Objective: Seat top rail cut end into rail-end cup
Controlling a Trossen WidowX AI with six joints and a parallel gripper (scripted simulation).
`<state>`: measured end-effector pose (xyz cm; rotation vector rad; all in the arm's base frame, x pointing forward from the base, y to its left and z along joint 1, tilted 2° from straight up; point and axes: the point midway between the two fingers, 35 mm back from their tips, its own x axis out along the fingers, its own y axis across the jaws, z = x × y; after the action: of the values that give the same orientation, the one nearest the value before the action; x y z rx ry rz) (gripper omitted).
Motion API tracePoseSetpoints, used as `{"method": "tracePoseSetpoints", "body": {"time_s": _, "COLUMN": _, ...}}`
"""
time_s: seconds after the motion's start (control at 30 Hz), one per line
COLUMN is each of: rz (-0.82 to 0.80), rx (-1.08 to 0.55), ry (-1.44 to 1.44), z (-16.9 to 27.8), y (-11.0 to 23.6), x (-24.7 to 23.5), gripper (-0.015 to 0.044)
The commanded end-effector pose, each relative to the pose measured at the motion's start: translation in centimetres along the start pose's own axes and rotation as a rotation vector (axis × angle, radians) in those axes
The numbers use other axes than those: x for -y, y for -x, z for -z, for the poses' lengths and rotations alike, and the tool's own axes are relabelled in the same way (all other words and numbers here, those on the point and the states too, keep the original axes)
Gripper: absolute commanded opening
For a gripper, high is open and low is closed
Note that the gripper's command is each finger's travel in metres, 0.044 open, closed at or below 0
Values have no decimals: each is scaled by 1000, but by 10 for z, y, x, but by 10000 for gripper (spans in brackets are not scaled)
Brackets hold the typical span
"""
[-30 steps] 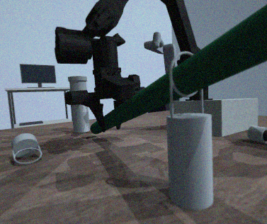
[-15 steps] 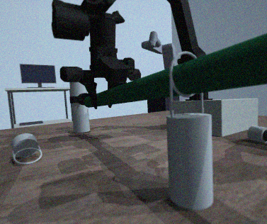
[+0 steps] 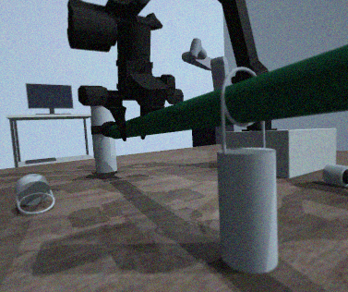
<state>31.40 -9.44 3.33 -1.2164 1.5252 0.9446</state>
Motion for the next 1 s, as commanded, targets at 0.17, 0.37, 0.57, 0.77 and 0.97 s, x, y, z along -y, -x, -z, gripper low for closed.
{"method": "tracePoseSetpoints", "body": {"time_s": 0.17, "rz": 0, "rx": 0, "ry": 0, "z": 1, "y": 1, "x": 1, "gripper": 0}}
{"method": "tracePoseSetpoints", "body": {"time_s": 0.37, "rz": 0, "rx": 0, "ry": 0, "z": 2, "y": 3, "x": 2, "gripper": 0}}
{"method": "tracePoseSetpoints", "body": {"time_s": 0.57, "rz": 0, "rx": 0, "ry": 0, "z": 3, "y": 5, "x": 3, "gripper": 0}}
{"method": "tracePoseSetpoints", "body": {"time_s": 0.77, "rz": 0, "rx": 0, "ry": 0, "z": 4, "y": 7, "x": 5, "gripper": 0}}
{"method": "tracePoseSetpoints", "body": {"time_s": 0.97, "rz": 0, "rx": 0, "ry": 0, "z": 5, "y": 9, "x": 7, "gripper": 0}}
